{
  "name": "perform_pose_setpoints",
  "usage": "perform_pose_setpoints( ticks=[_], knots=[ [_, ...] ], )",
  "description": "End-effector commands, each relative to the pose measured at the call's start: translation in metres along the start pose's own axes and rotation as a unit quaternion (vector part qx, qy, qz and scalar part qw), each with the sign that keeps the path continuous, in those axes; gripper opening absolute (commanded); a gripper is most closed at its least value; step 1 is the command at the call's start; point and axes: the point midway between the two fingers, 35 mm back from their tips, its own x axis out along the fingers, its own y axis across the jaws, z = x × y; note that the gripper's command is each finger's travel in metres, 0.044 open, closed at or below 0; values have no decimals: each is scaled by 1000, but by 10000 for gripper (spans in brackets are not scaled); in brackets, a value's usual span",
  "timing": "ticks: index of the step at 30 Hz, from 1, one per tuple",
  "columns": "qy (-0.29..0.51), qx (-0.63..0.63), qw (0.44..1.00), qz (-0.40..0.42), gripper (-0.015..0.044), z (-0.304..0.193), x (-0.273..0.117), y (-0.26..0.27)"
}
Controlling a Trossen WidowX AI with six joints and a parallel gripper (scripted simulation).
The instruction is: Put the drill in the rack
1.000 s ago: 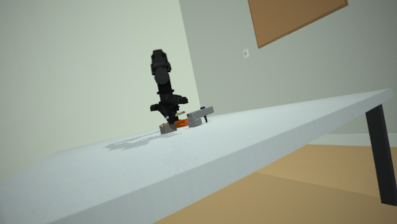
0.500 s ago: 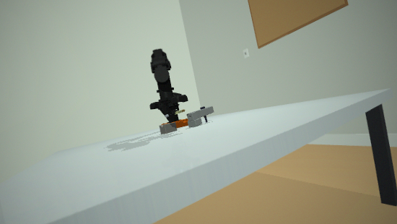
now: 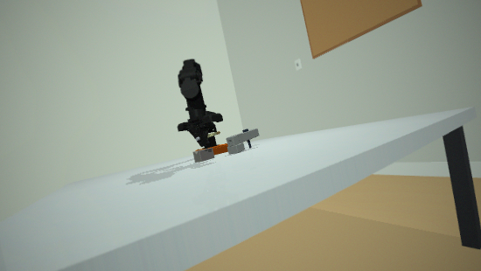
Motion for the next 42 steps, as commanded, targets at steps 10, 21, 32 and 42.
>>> perform_pose_setpoints(
  ticks=[10,21,32,42],
  knots=[
    [-4,-2,1000,2,0,-6,-3,25],
    [-4,-2,1000,3,0,-9,-4,46],
    [-4,-2,1000,4,0,-8,1,58],
    [-4,-2,1000,4,0,-8,18,58]
  ],
)
